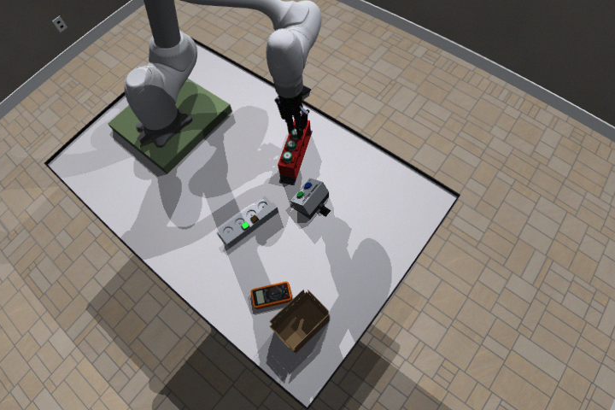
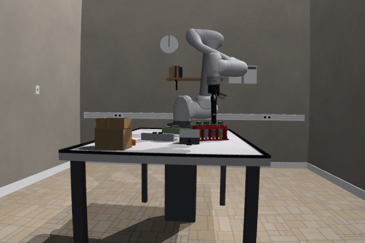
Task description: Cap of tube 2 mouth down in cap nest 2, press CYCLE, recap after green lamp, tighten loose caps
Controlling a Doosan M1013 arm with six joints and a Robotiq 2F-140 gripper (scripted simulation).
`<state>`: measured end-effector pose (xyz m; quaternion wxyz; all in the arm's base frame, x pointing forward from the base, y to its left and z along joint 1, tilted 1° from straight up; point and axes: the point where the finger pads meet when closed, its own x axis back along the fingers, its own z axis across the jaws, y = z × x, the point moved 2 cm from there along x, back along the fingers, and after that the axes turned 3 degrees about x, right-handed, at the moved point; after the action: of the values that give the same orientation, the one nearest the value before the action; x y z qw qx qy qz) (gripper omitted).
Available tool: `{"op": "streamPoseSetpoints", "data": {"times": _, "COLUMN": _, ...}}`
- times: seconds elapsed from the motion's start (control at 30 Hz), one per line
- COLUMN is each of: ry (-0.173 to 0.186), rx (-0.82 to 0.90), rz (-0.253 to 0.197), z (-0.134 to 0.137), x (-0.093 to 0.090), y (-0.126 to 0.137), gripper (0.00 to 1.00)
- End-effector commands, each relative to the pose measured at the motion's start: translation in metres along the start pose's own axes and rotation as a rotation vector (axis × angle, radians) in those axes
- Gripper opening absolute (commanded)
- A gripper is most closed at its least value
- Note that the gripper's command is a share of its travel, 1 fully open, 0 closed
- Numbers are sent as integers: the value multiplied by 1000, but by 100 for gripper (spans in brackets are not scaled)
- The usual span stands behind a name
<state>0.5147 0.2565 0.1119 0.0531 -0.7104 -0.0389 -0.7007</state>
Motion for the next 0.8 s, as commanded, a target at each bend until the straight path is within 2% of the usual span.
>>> {"op": "streamPoseSetpoints", "data": {"times": 0.0, "ry": 3, "rx": -53, "rz": -12, "z": 0, "x": 1, "y": 0, "gripper": 30}}
{"op": "streamPoseSetpoints", "data": {"times": 0.1, "ry": 3, "rx": -53, "rz": -12, "z": 0, "x": 0, "y": 0, "gripper": 30}}
{"op": "streamPoseSetpoints", "data": {"times": 0.13, "ry": 3, "rx": -52, "rz": -12, "z": 0, "x": -1, "y": 0, "gripper": 41}}
{"op": "streamPoseSetpoints", "data": {"times": 0.47, "ry": 3, "rx": -53, "rz": -12, "z": 0, "x": -1, "y": 0, "gripper": 41}}
{"op": "streamPoseSetpoints", "data": {"times": 0.57, "ry": 3, "rx": -13, "rz": -12, "z": 0, "x": 0, "y": 0, "gripper": 41}}
{"op": "streamPoseSetpoints", "data": {"times": 0.77, "ry": 2, "rx": 227, "rz": -13, "z": 0, "x": 0, "y": -1, "gripper": 41}}
